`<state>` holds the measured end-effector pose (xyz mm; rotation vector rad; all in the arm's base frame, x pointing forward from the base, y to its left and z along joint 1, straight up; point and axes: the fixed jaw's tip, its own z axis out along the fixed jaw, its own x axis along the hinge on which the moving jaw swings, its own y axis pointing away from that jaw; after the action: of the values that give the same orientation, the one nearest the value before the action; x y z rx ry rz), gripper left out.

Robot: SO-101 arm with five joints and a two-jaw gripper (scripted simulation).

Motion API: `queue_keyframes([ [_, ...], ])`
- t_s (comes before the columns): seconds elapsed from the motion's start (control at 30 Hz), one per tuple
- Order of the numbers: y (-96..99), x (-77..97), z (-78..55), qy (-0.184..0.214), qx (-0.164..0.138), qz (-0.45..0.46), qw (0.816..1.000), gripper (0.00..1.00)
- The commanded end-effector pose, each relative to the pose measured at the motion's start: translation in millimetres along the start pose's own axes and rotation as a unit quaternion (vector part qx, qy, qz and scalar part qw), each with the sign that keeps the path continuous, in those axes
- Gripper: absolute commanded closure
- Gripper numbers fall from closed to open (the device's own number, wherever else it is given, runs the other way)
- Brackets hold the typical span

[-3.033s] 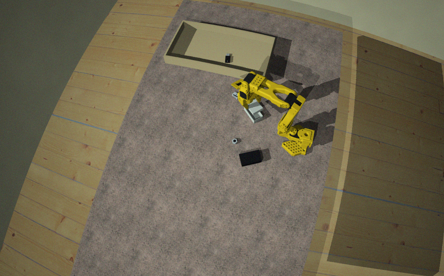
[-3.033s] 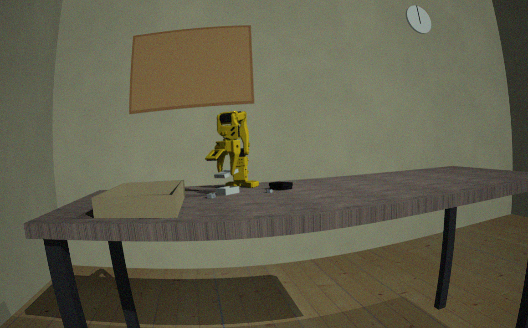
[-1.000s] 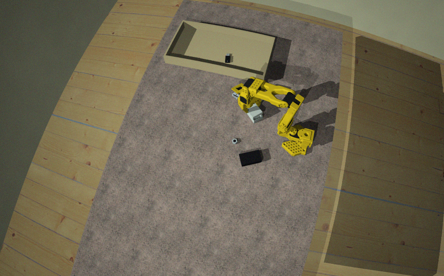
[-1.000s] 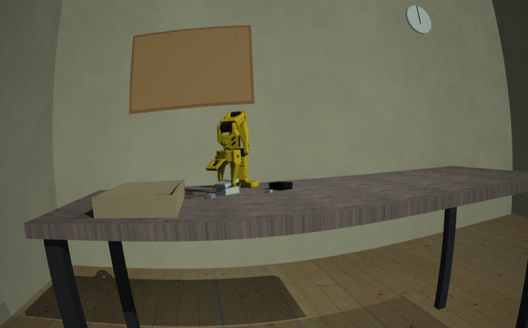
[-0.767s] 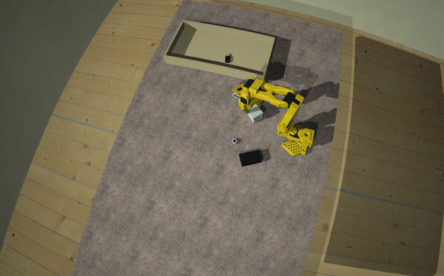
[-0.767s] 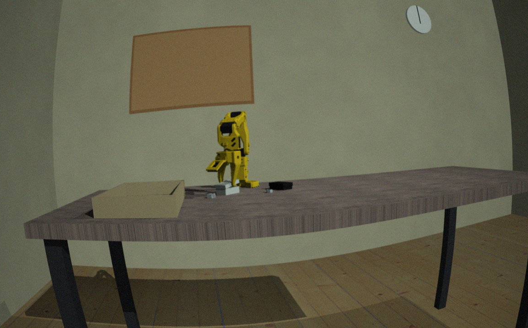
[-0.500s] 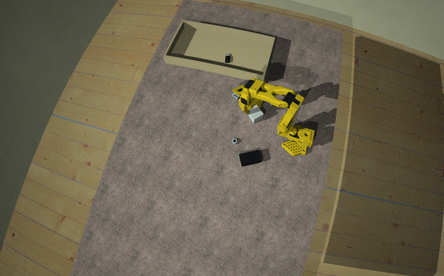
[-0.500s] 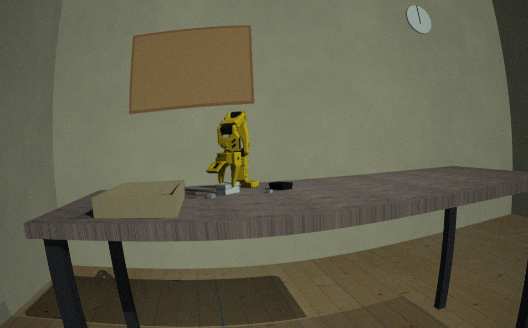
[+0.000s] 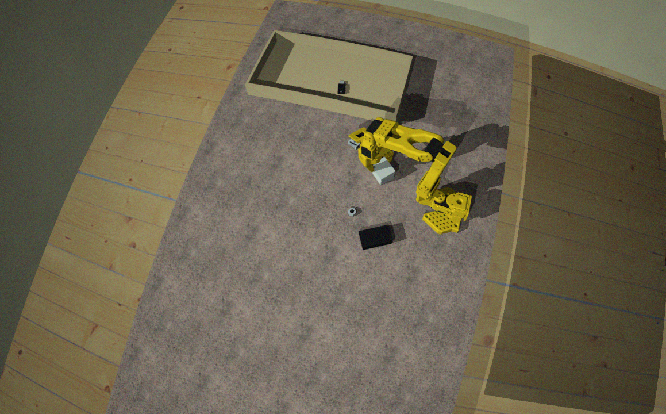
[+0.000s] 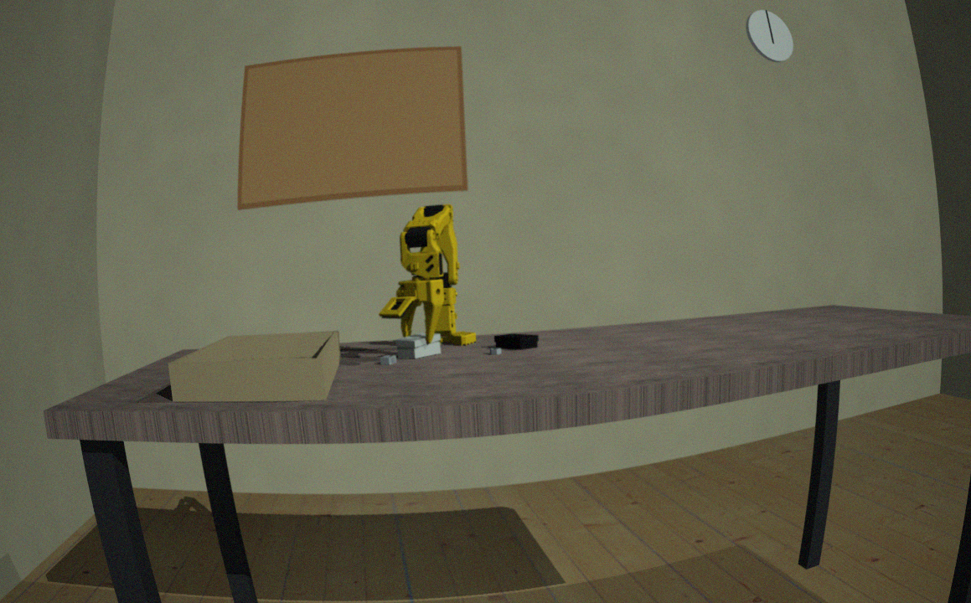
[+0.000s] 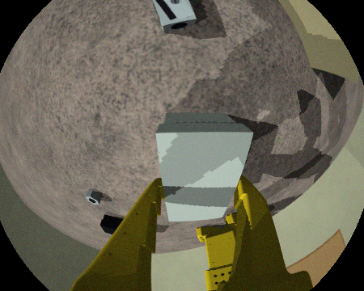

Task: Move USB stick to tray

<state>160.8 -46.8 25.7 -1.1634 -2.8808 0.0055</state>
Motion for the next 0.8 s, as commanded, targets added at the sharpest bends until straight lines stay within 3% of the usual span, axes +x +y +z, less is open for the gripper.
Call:
queue_keyframes([
  [0.0,2.9,-2.8,-3.5,-0.016,-0.008,-0.001,1.0,0.78],
  [0.77,2.9,-2.6,-3.5,-0.015,-0.008,0.009,1.0,0.78],
])
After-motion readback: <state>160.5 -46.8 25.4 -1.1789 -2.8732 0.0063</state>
